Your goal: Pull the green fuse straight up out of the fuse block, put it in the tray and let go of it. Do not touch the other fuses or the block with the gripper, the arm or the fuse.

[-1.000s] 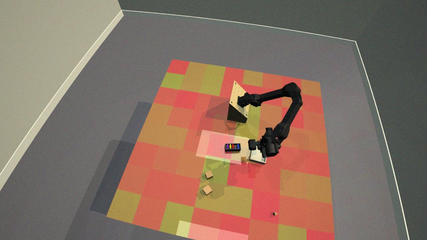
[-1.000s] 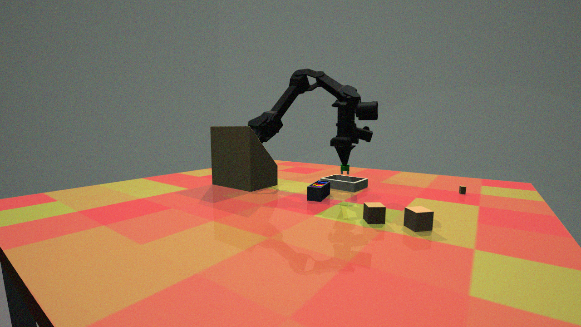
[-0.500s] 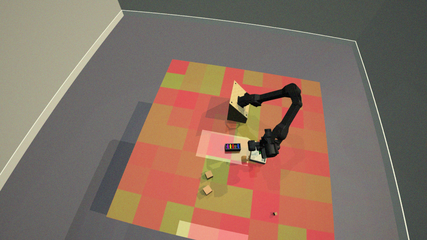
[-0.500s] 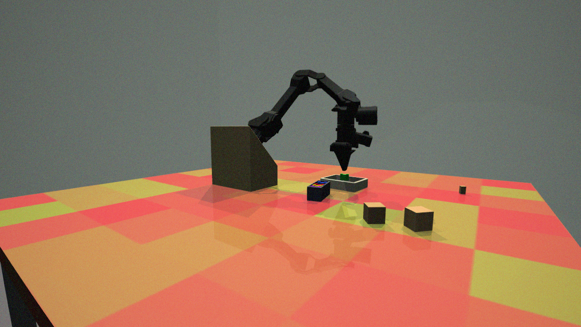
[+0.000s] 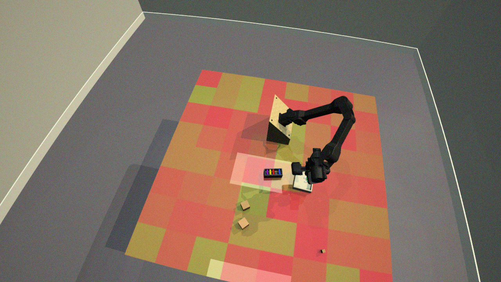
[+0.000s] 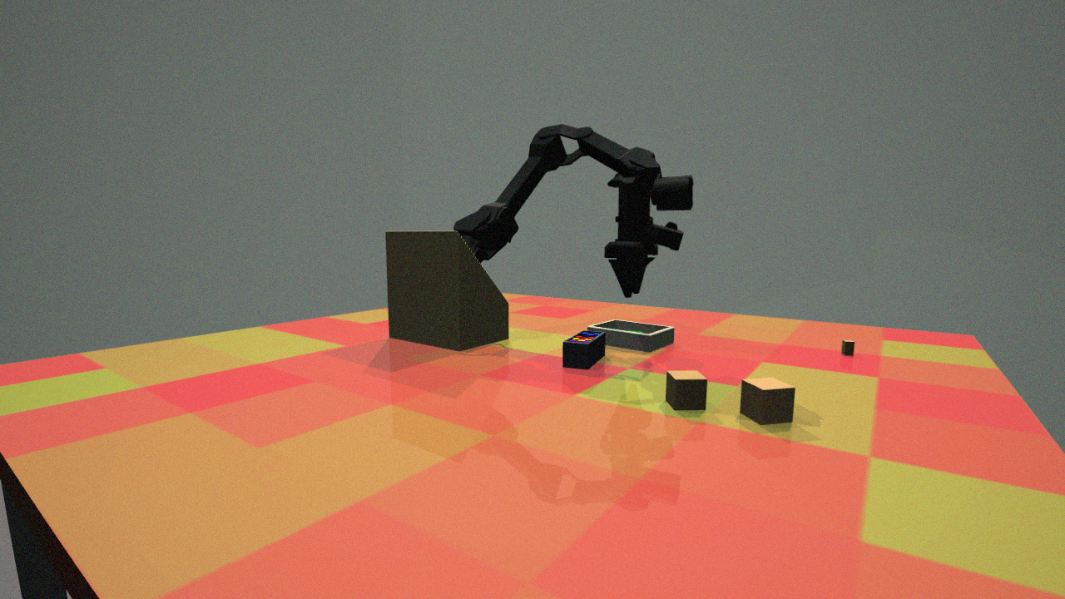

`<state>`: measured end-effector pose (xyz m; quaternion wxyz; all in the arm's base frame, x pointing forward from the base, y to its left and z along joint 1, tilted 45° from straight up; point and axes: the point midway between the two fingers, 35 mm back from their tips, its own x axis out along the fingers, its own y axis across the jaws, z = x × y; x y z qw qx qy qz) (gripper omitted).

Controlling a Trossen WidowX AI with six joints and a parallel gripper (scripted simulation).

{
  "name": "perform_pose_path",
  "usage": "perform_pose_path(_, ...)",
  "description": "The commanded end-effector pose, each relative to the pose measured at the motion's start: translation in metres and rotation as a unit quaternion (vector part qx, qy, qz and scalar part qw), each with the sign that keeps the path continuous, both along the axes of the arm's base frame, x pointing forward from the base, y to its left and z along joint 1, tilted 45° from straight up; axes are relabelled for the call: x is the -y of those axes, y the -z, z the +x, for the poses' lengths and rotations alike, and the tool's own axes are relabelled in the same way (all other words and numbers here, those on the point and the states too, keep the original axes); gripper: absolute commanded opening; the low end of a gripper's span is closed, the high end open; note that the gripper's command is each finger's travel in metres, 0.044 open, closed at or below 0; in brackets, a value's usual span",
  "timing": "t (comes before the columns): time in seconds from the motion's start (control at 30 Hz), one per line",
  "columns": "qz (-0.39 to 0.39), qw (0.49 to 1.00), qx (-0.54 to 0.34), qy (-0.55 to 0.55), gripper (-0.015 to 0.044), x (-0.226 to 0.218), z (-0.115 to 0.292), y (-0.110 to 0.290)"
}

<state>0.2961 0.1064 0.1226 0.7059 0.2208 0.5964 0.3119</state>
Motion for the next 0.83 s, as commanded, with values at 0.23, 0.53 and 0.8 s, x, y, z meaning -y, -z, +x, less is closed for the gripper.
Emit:
perform_pose_path(0.23,0.000,1.000,0.000,-0.003,0.0330,0.0018,-0.0017,-0.0040)
perform_pose_path(0.53,0.000,1.000,0.000,-0.003,0.0330,0.0018,-0.0017,-0.0040)
perform_pose_path(0.8,0.000,1.000,0.000,-0.003,0.0330,0.0018,-0.0017,-0.0040)
